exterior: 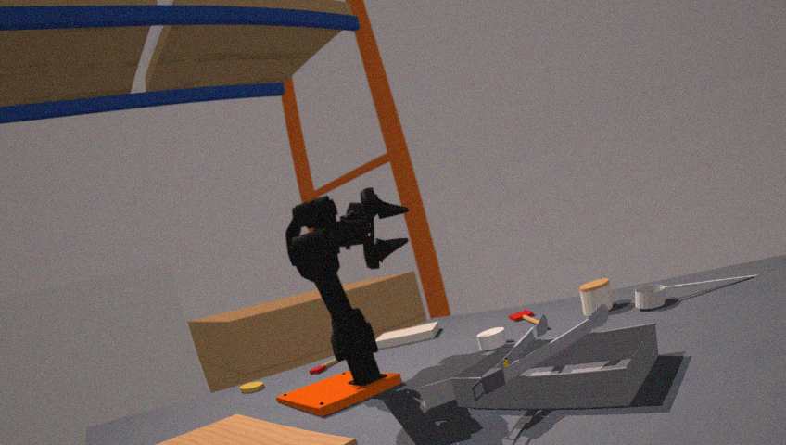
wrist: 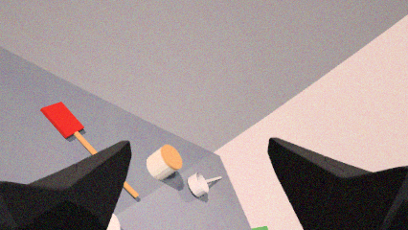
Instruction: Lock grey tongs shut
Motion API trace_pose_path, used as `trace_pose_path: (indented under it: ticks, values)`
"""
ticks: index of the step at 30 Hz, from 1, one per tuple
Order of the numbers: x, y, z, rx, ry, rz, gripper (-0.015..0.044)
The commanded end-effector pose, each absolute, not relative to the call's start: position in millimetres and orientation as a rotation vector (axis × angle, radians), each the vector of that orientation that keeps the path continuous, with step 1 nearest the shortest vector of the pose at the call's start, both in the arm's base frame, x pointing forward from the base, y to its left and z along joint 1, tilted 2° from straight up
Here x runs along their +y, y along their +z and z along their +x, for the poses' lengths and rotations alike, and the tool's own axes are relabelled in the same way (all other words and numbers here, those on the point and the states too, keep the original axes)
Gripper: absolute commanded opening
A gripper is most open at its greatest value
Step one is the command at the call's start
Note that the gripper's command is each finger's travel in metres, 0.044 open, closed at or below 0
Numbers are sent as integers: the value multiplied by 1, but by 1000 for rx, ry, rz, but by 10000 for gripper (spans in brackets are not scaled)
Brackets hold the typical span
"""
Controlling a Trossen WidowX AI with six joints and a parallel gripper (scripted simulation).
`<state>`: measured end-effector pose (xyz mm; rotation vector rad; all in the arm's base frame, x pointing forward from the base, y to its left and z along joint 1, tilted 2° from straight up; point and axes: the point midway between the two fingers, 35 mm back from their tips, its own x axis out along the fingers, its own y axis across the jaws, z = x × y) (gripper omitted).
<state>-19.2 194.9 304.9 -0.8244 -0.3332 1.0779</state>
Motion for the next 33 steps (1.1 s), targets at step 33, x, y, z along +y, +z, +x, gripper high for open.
trace_pose_path:
  ticks: [33]
  values:
    - [253, 251, 213, 847, 127, -155, 440]
